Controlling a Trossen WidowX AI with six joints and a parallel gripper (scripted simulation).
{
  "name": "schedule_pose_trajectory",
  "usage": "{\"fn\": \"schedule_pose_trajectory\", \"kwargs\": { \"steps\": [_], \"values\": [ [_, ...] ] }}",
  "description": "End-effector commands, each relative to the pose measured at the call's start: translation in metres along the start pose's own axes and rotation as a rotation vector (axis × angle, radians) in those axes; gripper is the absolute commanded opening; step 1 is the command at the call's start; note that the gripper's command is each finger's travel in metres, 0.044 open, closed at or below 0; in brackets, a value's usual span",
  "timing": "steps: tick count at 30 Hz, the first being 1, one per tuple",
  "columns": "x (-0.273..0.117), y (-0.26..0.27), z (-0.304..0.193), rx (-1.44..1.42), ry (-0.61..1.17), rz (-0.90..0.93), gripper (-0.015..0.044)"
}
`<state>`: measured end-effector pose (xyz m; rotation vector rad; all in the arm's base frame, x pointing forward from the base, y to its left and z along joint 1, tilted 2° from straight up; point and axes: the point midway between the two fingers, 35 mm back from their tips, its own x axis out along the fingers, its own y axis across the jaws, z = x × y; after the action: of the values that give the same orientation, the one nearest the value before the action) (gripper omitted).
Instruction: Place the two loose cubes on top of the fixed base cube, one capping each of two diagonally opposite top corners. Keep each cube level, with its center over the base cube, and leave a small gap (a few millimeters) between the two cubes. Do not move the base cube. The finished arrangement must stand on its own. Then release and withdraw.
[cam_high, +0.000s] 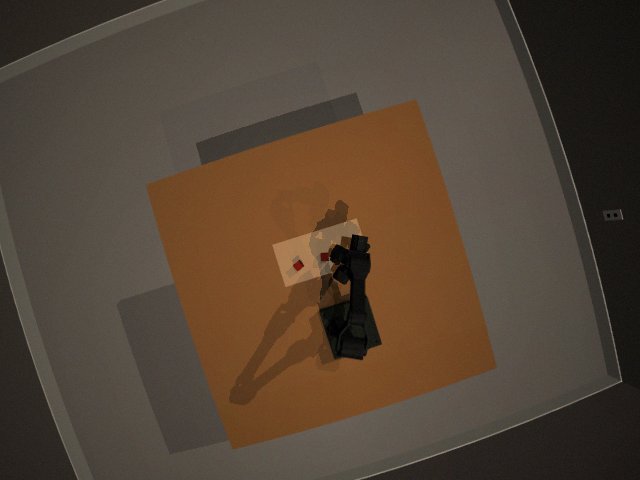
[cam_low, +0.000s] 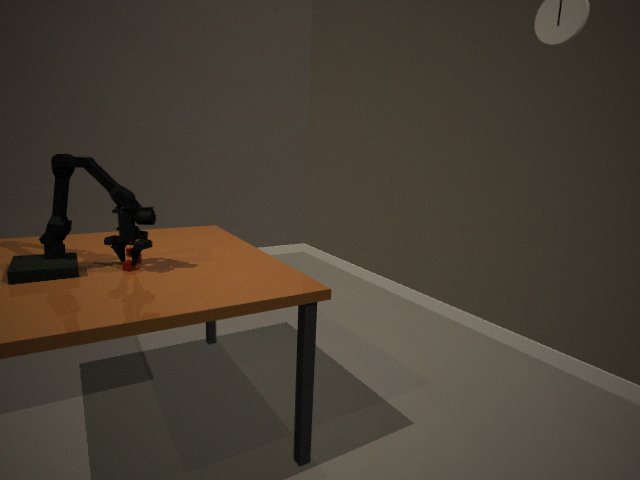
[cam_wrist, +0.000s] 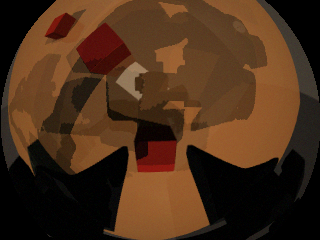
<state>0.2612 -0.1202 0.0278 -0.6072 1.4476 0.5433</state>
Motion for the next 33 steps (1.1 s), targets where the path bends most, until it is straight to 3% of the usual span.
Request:
{"fn": "schedule_pose_trajectory", "kwargs": {
  "steps": [1,2,8,33],
  "values": [
    [0.007,0.002,-0.002,-0.004,0.007,0.004,0.0265],
    [0.008,0.002,-0.002,-0.004,0.007,0.004,0.0265],
    [0.008,0.002,-0.002,-0.004,0.007,0.004,0.0107],
    [-0.055,-0.004,0.001,-0.004,0.006,0.003,0.0105]
  ]
}}
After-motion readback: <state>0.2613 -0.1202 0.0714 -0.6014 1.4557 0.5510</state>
